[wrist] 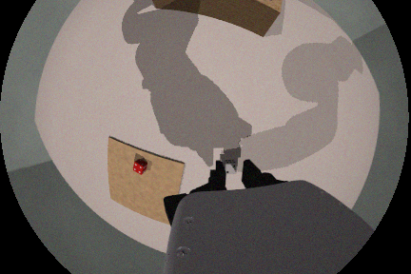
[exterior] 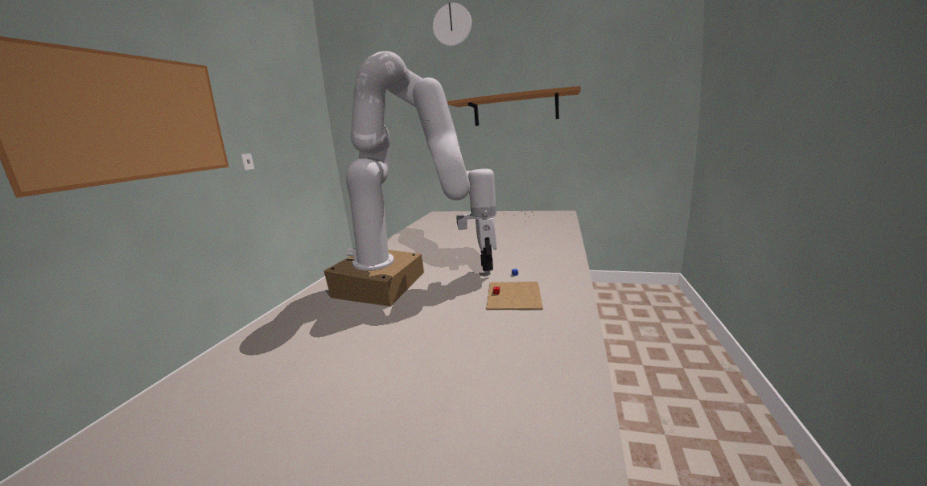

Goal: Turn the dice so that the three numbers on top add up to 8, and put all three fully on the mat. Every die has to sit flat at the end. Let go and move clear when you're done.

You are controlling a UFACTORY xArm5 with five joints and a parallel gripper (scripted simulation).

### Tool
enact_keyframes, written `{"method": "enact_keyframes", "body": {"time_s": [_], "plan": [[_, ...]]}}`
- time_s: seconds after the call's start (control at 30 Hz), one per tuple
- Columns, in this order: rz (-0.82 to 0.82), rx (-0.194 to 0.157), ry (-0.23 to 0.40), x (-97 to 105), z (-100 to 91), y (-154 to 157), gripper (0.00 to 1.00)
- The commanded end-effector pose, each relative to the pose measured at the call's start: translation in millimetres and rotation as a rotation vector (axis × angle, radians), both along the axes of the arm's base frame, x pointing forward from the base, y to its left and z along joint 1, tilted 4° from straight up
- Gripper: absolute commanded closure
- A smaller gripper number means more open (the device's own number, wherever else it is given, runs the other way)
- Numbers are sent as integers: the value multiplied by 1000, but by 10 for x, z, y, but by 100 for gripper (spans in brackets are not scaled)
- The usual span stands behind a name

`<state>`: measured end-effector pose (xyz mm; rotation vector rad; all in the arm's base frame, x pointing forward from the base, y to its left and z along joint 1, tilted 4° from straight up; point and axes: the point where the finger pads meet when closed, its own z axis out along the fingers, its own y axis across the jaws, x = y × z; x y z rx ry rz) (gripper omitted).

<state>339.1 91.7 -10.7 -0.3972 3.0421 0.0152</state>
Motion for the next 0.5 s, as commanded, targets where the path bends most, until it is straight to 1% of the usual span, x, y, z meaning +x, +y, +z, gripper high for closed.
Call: {"method": "enact_keyframes", "body": {"time_s": [0.0,0.47], "plan": [[0,1,-3,10,7,3,69],[0,1,-3,12,-10,3,69]]}}
